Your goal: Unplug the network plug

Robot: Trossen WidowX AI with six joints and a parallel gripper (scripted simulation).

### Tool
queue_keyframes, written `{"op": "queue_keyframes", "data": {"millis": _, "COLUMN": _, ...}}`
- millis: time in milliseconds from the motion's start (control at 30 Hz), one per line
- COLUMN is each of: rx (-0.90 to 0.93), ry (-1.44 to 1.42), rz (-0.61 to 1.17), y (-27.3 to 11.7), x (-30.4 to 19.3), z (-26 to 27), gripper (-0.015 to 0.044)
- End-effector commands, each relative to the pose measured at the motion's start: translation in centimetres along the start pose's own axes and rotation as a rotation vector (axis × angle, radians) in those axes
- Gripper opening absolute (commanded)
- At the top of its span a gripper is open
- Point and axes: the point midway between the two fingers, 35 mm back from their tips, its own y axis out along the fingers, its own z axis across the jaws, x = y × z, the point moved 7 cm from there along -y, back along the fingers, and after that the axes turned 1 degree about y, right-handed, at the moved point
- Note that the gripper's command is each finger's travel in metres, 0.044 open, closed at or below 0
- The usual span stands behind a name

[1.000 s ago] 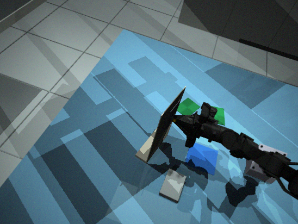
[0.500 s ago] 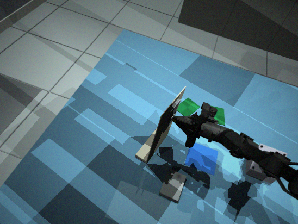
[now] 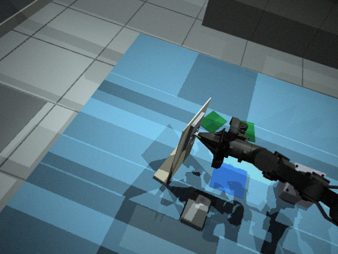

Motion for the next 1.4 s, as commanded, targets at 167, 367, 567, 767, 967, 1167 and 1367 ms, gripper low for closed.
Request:
{"op": "queue_keyframes", "data": {"millis": 167, "rx": -0.002, "ry": 0.007, "rz": 0.000, "y": -0.6, "x": -0.1, "z": -0.1, "gripper": 0.0000}}
{"op": "queue_keyframes", "data": {"millis": 367, "rx": -0.002, "ry": 0.007, "rz": -0.001, "y": -0.8, "x": -0.2, "z": -0.1, "gripper": 0.0000}}
{"op": "queue_keyframes", "data": {"millis": 567, "rx": -0.002, "ry": 0.007, "rz": -0.001, "y": -1.1, "x": -0.3, "z": -0.1, "gripper": 0.0000}}
{"op": "queue_keyframes", "data": {"millis": 767, "rx": -0.002, "ry": 0.007, "rz": -0.001, "y": -1.3, "x": -0.4, "z": -0.1, "gripper": 0.0000}}
{"op": "queue_keyframes", "data": {"millis": 967, "rx": -0.002, "ry": 0.007, "rz": -0.001, "y": -1.5, "x": -0.5, "z": -0.1, "gripper": 0.0000}}
{"op": "queue_keyframes", "data": {"millis": 1167, "rx": -0.002, "ry": 0.007, "rz": -0.001, "y": -1.7, "x": -0.6, "z": -0.1, "gripper": 0.0000}}
{"op": "queue_keyframes", "data": {"millis": 1367, "rx": -0.002, "ry": 0.007, "rz": -0.001, "y": -1.9, "x": -0.7, "z": -0.1, "gripper": 0.0000}}
